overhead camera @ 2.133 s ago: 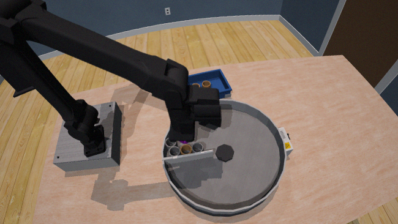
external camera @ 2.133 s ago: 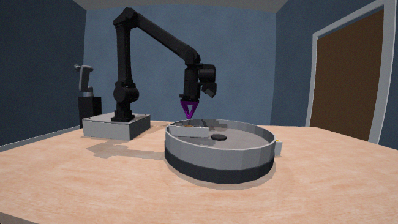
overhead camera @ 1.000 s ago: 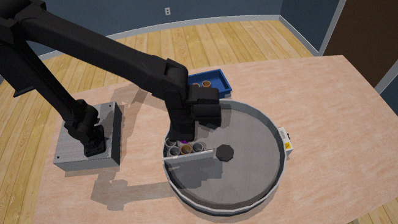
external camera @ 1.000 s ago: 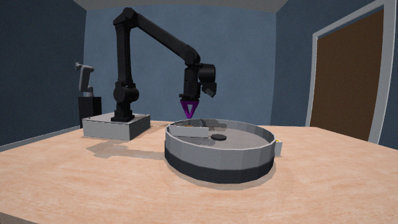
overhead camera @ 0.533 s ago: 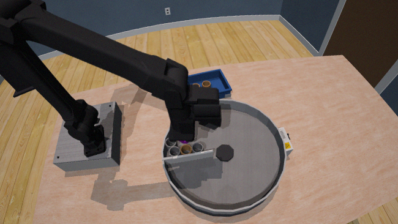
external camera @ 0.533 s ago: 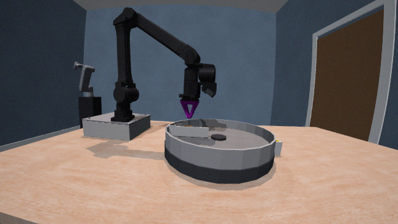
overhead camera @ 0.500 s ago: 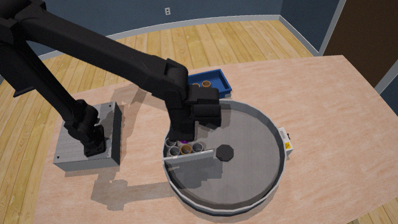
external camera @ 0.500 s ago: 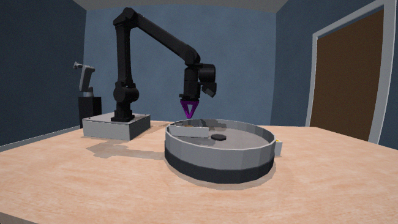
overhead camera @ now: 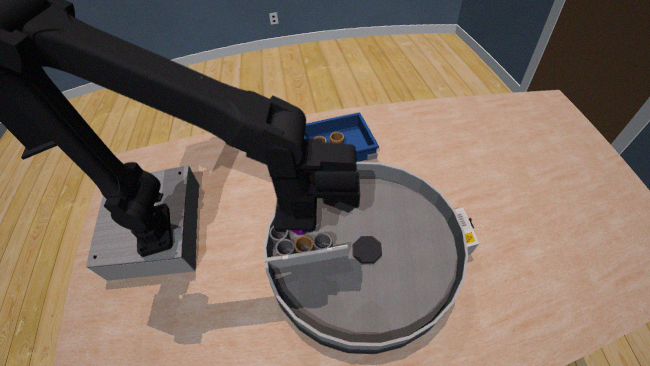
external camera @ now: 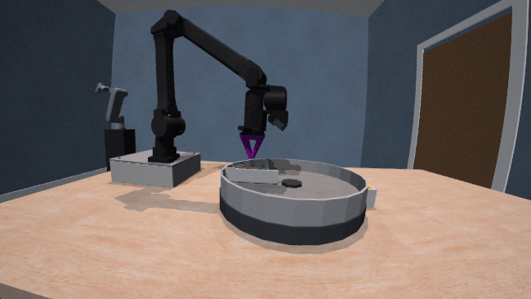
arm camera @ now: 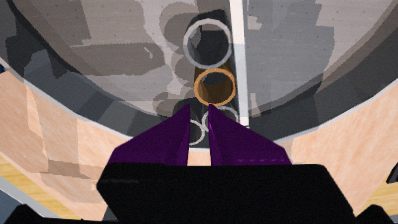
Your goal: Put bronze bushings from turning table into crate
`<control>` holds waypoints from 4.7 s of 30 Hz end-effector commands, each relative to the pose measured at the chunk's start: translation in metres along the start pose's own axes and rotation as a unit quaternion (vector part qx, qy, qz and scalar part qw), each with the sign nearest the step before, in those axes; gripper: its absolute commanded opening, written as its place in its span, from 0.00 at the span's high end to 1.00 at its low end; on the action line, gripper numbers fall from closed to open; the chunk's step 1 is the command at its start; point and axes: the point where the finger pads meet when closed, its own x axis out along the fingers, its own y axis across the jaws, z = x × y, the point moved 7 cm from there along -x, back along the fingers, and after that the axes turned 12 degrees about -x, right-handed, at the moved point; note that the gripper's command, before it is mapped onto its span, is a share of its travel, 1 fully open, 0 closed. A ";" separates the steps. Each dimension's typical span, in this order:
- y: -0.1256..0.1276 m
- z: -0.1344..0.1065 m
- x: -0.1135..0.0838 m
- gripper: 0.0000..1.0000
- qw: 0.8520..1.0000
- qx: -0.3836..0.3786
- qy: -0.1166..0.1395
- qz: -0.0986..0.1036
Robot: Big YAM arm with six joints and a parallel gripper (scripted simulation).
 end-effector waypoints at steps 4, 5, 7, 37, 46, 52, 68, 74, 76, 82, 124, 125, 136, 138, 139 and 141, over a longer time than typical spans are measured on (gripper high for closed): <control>-0.004 0.001 -0.011 0.86 1.000 -0.001 -0.022 -0.005; -0.004 0.001 -0.011 0.86 1.000 -0.001 -0.022 -0.005; -0.004 0.001 -0.011 0.86 1.000 -0.001 -0.022 -0.005; -0.006 0.010 -0.018 0.86 0.999 -0.001 -0.031 -0.007; -0.006 0.010 -0.018 0.86 0.999 -0.001 -0.031 -0.007; -0.006 0.010 -0.018 0.86 0.999 -0.001 -0.031 -0.007; -0.006 0.010 -0.018 0.86 0.999 -0.001 -0.031 -0.007; -0.007 0.019 -0.021 0.86 0.999 -0.001 -0.036 -0.008; -0.008 0.023 -0.023 0.86 0.999 -0.001 -0.038 -0.009; -0.008 0.023 -0.023 0.86 0.999 -0.001 -0.038 -0.009; -0.004 0.006 0.022 0.86 1.000 -0.002 -0.008 -0.001; -0.004 0.006 0.022 0.86 1.000 -0.002 -0.008 -0.001; -0.005 0.009 0.012 0.86 1.000 -0.002 -0.019 -0.004; -0.005 0.009 0.012 0.86 1.000 -0.002 -0.019 -0.004; -0.005 0.009 0.012 0.86 1.000 -0.002 -0.019 -0.004; -0.005 0.009 0.012 0.86 1.000 -0.002 -0.019 -0.004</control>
